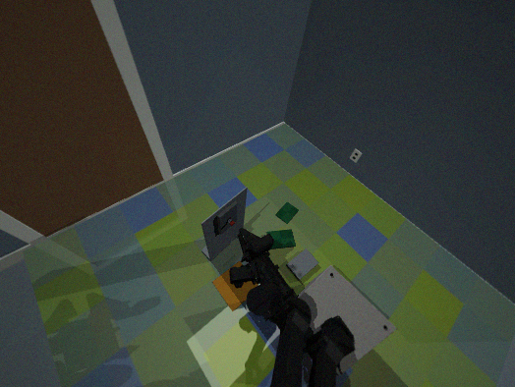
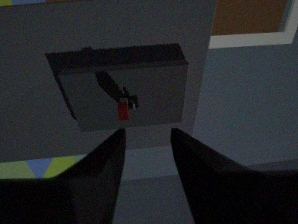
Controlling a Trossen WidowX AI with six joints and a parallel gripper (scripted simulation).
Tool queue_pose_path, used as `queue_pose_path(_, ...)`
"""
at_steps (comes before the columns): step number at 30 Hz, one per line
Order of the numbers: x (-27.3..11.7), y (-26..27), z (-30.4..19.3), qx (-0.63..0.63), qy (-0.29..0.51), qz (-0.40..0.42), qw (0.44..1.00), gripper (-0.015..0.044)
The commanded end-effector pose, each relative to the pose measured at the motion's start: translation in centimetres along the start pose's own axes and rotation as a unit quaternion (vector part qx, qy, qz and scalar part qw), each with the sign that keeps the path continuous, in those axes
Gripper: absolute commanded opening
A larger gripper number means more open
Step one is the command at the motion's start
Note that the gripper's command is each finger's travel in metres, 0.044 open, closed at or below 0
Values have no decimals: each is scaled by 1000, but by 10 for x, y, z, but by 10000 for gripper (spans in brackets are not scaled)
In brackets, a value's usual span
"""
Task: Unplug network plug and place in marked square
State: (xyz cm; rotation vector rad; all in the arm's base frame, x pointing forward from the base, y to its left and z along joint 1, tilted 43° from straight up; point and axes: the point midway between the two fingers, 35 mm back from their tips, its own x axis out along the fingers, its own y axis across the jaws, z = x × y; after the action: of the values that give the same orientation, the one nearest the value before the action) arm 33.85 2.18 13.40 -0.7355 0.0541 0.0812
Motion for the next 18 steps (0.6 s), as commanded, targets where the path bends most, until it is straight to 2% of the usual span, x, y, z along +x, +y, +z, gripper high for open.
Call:
queue_pose_path(1, -8, 14, -11, -39, 6, 10, 999, 156)
queue_pose_path(18, 9, 16, -8, -46, 6, 11, 999, 156)
